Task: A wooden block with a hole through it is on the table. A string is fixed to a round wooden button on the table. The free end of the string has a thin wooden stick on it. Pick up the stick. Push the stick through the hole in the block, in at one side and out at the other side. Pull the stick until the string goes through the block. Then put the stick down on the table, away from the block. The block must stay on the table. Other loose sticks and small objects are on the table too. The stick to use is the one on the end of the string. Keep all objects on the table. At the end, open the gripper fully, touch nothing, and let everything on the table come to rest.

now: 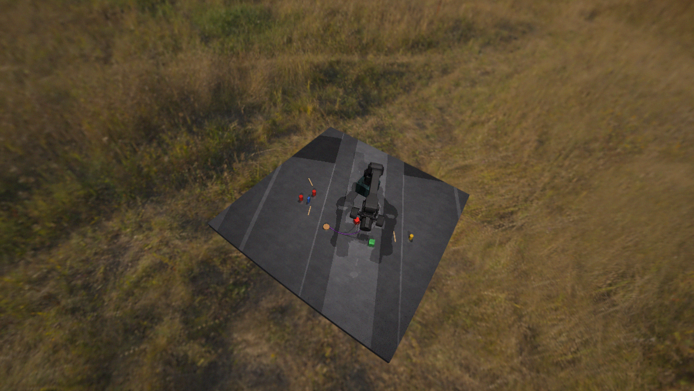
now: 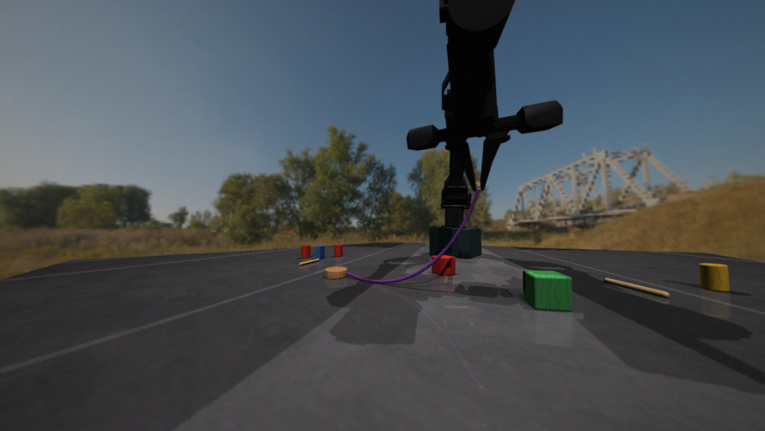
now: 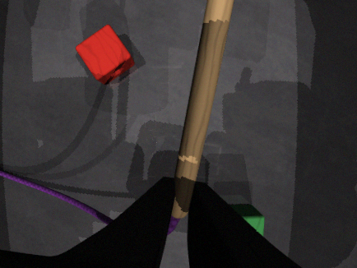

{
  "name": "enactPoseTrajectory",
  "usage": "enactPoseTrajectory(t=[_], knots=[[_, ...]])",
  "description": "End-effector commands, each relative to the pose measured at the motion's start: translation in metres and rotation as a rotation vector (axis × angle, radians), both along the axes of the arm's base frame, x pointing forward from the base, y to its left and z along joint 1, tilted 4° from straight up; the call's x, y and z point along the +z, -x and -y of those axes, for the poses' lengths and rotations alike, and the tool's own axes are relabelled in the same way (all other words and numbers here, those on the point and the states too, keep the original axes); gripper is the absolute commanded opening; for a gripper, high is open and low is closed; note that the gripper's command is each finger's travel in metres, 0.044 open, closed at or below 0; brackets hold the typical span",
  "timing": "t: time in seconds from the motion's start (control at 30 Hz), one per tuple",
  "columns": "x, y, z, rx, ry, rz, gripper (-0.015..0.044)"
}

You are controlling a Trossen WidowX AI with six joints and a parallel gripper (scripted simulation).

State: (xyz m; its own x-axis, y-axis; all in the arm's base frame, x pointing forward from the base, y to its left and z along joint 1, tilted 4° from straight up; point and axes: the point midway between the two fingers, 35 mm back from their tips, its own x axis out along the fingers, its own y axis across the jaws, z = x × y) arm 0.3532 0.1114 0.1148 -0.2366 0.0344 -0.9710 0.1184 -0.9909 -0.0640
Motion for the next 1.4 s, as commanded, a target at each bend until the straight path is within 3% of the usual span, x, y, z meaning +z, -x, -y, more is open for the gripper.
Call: enactPoseTrajectory(t=[0.0, 1.37], knots=[[0.0011, -0.0014, 0.0002, -0.087, 0.028, 0.002, 0.0], [0.0016, -0.0063, -0.0007, -1.47, 0.364, -0.011, 0.0]])
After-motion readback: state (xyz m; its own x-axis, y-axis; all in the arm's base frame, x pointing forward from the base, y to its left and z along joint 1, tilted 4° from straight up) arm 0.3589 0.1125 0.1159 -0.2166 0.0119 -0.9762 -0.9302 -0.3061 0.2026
